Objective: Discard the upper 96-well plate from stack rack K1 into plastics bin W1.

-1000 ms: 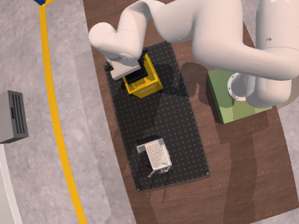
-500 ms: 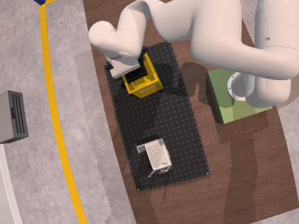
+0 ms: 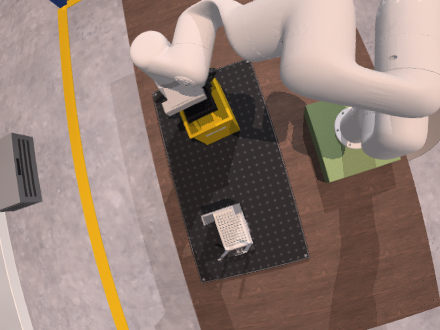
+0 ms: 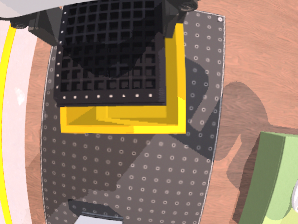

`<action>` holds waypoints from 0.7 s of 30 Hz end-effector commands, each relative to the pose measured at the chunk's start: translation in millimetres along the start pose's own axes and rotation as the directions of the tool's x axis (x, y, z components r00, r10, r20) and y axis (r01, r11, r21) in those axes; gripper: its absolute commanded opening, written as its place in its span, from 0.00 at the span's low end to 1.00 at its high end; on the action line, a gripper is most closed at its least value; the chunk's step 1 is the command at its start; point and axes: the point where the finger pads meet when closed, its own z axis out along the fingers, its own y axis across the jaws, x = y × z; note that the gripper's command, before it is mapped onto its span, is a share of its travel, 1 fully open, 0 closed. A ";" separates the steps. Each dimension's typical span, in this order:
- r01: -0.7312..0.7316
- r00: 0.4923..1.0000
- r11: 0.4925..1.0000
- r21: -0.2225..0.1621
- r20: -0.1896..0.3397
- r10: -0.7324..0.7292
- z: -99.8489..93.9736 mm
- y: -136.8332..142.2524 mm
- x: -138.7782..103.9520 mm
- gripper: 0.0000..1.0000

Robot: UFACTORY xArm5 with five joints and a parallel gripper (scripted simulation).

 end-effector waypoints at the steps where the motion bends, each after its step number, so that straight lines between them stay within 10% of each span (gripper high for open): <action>1: 0.000 1.000 1.000 -0.004 0.002 0.000 -1.6 1.0 -0.6 0.00; 21: 0.000 1.000 1.000 -0.004 0.002 0.000 16.9 1.0 -0.8 0.00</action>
